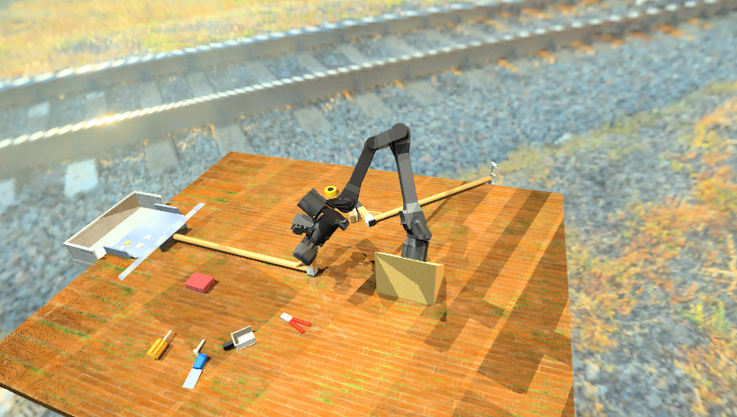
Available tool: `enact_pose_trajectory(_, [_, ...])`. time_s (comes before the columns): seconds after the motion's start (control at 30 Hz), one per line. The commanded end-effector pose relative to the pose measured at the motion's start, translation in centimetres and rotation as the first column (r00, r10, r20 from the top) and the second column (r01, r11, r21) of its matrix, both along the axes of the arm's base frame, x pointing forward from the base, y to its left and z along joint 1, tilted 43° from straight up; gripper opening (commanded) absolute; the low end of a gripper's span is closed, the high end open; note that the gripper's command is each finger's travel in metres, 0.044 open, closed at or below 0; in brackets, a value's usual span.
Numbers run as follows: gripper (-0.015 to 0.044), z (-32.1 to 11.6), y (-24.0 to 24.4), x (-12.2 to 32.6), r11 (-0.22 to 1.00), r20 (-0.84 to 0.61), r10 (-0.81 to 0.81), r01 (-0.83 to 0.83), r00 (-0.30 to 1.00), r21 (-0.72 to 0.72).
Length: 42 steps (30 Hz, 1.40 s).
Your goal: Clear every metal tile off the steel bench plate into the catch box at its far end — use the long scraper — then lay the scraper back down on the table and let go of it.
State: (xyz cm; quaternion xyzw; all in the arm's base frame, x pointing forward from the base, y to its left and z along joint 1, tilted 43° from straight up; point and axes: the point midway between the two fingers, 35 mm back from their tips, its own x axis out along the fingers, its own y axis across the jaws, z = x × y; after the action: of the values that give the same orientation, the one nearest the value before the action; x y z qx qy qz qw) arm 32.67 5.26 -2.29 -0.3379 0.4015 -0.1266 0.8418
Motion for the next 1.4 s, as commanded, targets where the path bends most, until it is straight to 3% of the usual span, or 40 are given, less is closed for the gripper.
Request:
enact_pose_trajectory(0.0, [0.0000, -0.2, 0.7, 0.0, 1.000, 0.003, 0.010, -0.010, 1.000, 0.006])
enact_pose_trajectory(0.57, [0.0000, -1.2, 1.8, -0.3, 1.000, 0.000, 0.015, -0.015, 1.000, 0.005])
enact_pose_trajectory(1.37, [0.0000, -1.6, 2.8, 3.4, 1.000, -0.005, 0.023, -0.023, 1.000, 0.006])
